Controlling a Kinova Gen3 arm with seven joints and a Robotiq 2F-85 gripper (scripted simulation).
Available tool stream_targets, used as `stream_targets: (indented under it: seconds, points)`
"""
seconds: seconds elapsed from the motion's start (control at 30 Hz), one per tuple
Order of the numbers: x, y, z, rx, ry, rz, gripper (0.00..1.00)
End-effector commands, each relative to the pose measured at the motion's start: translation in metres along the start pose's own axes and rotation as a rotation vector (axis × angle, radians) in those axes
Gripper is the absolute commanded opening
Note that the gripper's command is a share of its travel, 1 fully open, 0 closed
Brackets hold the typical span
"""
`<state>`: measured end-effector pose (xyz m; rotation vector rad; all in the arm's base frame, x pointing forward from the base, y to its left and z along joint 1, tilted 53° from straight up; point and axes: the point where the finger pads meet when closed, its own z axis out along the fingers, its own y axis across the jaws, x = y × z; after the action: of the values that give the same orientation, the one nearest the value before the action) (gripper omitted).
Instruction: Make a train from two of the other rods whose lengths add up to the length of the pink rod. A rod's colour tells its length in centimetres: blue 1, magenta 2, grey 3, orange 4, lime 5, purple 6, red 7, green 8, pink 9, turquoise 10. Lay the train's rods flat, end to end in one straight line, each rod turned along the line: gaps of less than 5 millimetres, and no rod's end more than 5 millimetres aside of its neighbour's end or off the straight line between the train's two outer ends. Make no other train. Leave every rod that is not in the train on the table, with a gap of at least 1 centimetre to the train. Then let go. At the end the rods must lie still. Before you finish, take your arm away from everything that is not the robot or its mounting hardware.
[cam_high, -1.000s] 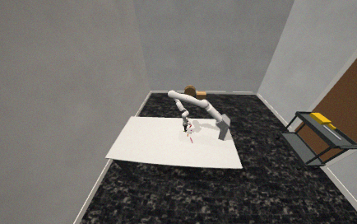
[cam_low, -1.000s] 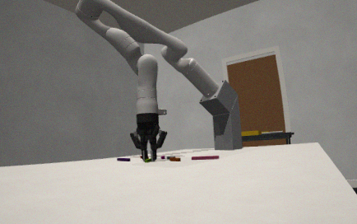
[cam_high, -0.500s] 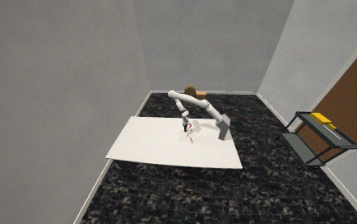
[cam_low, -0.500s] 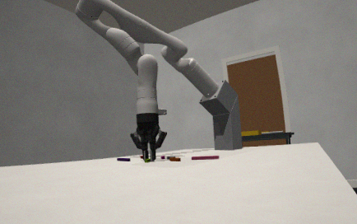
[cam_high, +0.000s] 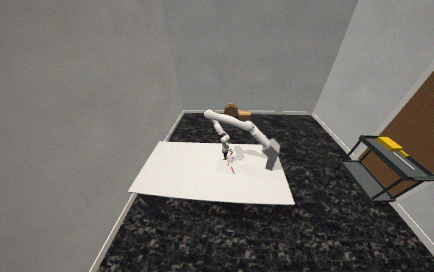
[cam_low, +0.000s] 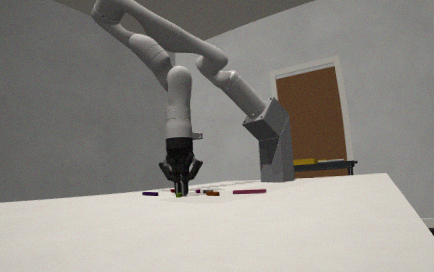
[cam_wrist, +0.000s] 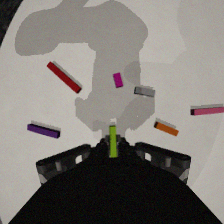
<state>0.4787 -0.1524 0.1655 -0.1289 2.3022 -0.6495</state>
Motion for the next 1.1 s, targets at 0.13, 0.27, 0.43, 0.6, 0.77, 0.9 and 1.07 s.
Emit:
stream_targets:
  seconds: [0.13, 0.27, 0.43, 0.6, 0.77, 0.9, 1.07]
  points:
    - [0.000, 0.000, 0.000, 0.000, -0.001, 0.000, 0.05]
    - [0.000, 0.000, 0.000, 0.000, -0.001, 0.000, 0.05]
    - [0.000, 0.000, 0.000, 0.000, -0.001, 0.000, 0.05]
    - [0.000, 0.000, -0.004, 0.000, -0.001, 0.000, 0.05]
    - [0.000, 0.000, -0.013, 0.000, -0.001, 0.000, 0.05]
    - [0.000, 0.000, -0.032, 0.000, -0.001, 0.000, 0.05]
    - [0.000, 0.000, -0.062, 0.000, -0.001, 0.000, 0.05]
